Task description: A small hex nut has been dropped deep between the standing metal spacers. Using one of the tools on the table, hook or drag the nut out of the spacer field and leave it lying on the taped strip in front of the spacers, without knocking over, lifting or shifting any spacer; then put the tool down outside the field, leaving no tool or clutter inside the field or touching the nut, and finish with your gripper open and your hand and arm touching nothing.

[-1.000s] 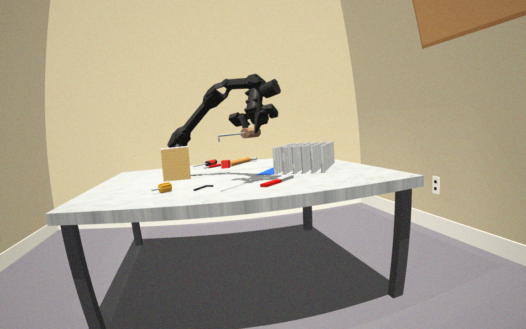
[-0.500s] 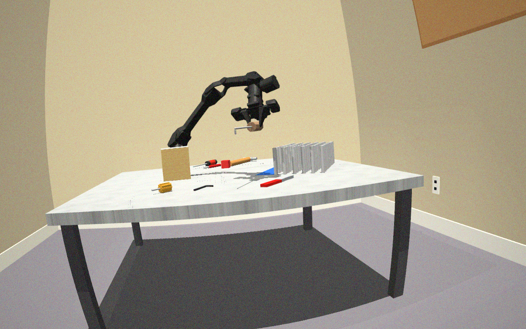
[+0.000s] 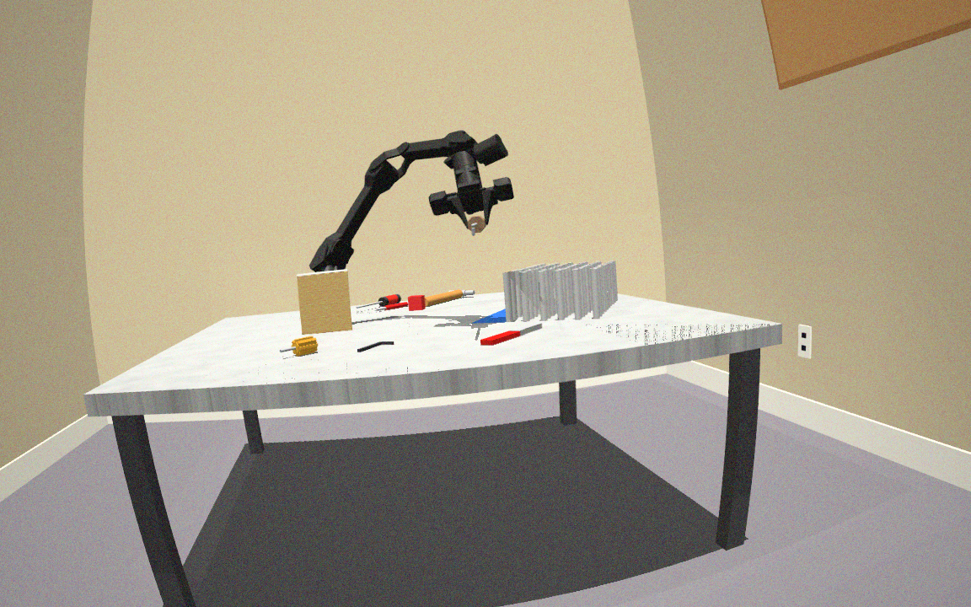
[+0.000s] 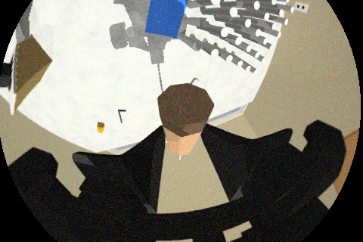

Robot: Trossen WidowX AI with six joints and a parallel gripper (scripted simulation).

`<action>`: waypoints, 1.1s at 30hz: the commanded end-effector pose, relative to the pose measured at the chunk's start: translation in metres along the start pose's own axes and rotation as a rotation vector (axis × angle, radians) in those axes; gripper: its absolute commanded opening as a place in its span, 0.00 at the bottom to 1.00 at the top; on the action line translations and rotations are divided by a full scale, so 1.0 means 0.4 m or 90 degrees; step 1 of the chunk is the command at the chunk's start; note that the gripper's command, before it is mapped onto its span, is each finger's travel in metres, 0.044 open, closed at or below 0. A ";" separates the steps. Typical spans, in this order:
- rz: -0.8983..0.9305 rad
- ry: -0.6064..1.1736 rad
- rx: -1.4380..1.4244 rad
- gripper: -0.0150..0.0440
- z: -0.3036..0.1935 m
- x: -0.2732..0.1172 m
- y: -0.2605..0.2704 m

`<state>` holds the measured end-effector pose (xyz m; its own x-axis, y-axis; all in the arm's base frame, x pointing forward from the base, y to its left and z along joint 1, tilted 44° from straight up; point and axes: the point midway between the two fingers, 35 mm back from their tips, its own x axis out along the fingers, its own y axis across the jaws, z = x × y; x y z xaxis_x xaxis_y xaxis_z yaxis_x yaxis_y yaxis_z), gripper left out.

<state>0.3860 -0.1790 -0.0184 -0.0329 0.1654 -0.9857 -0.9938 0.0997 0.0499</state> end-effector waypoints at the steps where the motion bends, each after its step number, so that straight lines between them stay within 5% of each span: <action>1: -0.030 -0.003 -0.037 0.25 0.033 -0.043 -0.002; 33: -0.231 -0.064 -0.360 0.25 0.354 -0.261 0.111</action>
<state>0.3644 -0.0609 0.0996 0.2671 0.3018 -0.9152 -0.8740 -0.3241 -0.3620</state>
